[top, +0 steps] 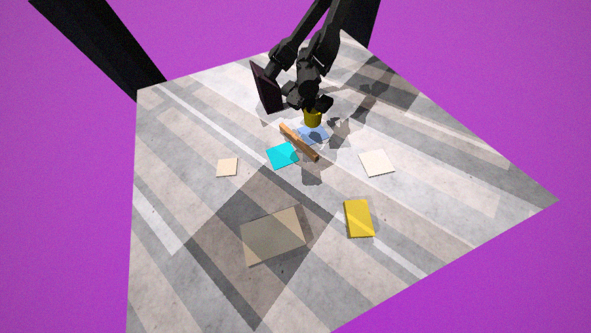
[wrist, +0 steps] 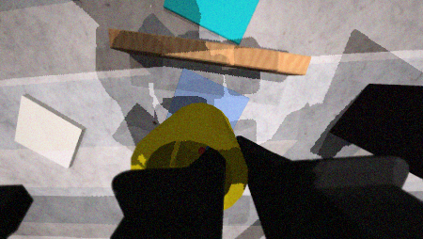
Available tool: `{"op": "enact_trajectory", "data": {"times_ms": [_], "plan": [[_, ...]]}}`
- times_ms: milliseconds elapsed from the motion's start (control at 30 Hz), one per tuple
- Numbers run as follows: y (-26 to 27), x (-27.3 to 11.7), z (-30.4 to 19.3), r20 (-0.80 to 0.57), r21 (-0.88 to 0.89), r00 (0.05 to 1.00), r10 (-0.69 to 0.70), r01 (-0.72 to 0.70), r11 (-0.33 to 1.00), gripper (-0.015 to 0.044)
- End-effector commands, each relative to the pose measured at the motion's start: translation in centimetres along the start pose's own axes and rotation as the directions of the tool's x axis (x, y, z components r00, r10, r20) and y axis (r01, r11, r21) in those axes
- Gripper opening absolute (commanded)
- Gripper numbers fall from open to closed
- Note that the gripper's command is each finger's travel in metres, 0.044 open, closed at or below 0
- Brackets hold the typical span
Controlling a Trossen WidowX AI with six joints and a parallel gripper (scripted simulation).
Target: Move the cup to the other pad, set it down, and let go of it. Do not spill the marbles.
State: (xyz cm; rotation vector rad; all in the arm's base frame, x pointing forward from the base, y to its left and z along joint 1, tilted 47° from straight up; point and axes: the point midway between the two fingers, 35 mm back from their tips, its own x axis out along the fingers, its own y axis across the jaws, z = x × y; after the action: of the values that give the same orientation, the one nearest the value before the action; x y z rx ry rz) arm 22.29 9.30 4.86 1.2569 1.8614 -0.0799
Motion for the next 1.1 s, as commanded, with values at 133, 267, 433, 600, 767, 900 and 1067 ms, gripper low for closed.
{"op": "enact_trajectory", "data": {"times_ms": [133,267,433,600,767,900,1067], "plan": [[0.0,0.0,0.0,0.000,0.004,1.000,0.001,-0.001,1.000,0.0000],[-0.1,0.0,0.3,0.001,0.003,1.000,0.001,-0.001,1.000,0.0000],[-0.2,0.0,1.2,0.003,0.001,1.000,0.001,-0.001,1.000,0.0000],[-0.4,-0.1,2.1,0.004,-0.001,1.000,0.001,-0.001,1.000,0.0000],[-0.6,-0.1,2.9,0.005,-0.003,1.000,0.000,0.000,1.000,0.0000],[-0.7,-0.1,3.6,0.006,-0.004,1.000,0.000,0.000,1.000,0.0000],[-0.9,-0.2,4.5,0.007,-0.005,1.000,0.000,0.000,1.000,0.0000]]}}
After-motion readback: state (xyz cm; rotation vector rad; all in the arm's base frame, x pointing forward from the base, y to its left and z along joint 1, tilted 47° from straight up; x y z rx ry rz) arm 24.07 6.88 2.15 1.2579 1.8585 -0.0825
